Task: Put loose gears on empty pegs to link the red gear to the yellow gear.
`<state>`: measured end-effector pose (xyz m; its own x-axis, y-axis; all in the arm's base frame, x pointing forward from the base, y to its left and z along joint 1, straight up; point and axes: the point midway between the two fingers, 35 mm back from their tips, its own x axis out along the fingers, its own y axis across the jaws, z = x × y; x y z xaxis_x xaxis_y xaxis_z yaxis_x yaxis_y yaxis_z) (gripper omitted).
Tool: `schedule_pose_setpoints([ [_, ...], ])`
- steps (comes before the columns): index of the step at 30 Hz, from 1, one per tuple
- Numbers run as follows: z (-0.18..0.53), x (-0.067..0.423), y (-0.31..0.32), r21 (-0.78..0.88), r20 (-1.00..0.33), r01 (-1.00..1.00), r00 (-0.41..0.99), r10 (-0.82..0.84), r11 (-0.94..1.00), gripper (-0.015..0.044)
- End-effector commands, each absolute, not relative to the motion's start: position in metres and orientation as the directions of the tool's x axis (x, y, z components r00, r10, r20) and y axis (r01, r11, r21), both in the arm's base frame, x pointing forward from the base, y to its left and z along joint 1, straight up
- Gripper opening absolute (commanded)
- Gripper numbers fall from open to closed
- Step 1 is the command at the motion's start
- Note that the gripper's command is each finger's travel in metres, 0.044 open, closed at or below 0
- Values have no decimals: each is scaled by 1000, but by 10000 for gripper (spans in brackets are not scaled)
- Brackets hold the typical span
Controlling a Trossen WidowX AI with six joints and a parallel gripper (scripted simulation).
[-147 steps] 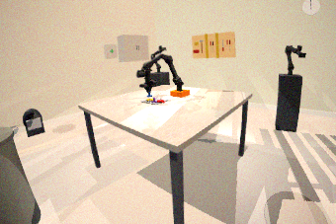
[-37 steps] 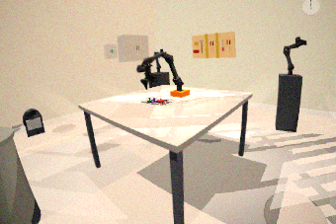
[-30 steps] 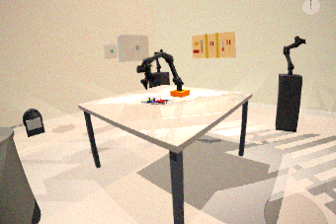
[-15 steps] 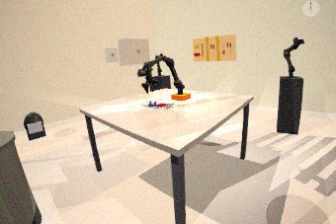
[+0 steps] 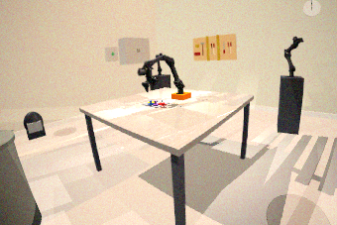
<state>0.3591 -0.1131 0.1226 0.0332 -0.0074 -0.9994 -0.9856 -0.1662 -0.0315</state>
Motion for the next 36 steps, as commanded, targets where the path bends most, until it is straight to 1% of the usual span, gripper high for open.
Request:
schedule_pose_setpoints([
  [1, 123, 359, -113, -30, -999, -985, 31, -7, -169, 440],
  [5, 123, 359, -113, -30, -999, -985, 31, -7, -169, 440],
  [7, 124, 360, -102, -31, -999, -986, 32, -6, -165, 440],
  [11, 131, 363, -40, -38, -999, -989, 38, 2, -145, 440],
  [15, 138, 353, 26, -40, -999, -990, 39, 10, -139, 440],
  [21, 150, 315, 118, -34, -999, -988, 31, 19, -152, 440],
  [27, 160, 254, 191, -26, -999, -986, 22, 25, -165, 440],
  [30, 162, 237, 205, -24, -999, -985, 20, 26, -168, 440],
  [36, 162, 237, 205, -24, -999, -985, 20, 26, -168, 440],
])
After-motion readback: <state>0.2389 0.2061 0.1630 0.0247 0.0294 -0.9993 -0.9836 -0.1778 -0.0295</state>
